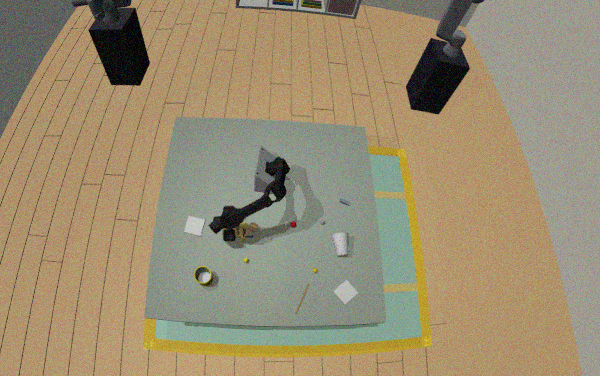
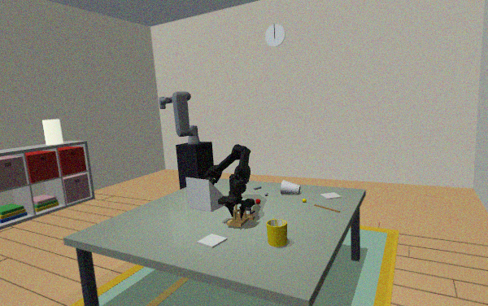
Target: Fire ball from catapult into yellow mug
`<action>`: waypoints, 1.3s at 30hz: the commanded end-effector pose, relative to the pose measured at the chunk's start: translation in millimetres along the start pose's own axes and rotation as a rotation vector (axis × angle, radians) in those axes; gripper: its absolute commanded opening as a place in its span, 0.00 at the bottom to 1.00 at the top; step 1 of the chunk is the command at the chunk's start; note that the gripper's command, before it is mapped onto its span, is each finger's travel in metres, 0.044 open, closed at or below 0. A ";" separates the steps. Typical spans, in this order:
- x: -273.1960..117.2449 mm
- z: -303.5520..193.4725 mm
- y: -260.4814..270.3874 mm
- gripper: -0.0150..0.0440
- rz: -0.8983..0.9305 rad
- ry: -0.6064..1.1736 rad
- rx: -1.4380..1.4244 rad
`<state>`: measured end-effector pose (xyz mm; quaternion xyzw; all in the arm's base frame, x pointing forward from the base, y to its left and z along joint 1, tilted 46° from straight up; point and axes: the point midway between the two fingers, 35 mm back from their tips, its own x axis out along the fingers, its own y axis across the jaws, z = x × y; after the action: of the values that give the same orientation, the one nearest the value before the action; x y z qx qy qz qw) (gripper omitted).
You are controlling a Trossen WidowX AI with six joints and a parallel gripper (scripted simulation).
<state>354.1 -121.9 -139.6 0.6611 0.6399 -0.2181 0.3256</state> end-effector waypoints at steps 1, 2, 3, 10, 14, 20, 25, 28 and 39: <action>4.2 1.1 -0.1 0.25 0.009 0.002 0.008; 5.9 1.0 -0.1 0.25 0.010 0.002 0.008; 7.5 0.9 -0.1 0.25 0.010 0.003 0.008; 10.0 -0.4 0.0 0.25 0.000 0.001 0.000; 10.0 -0.4 0.0 0.34 0.000 0.001 0.000; 10.0 -0.4 0.0 0.61 0.000 0.001 0.000; 10.0 -0.4 0.0 0.83 0.000 0.001 0.000; -13.4 1.8 1.9 0.97 -0.001 -0.002 0.001; -72.9 4.4 -0.9 1.00 0.002 -0.003 0.011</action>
<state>347.7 -188.4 -83.8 0.6683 0.6259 -0.2236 0.3340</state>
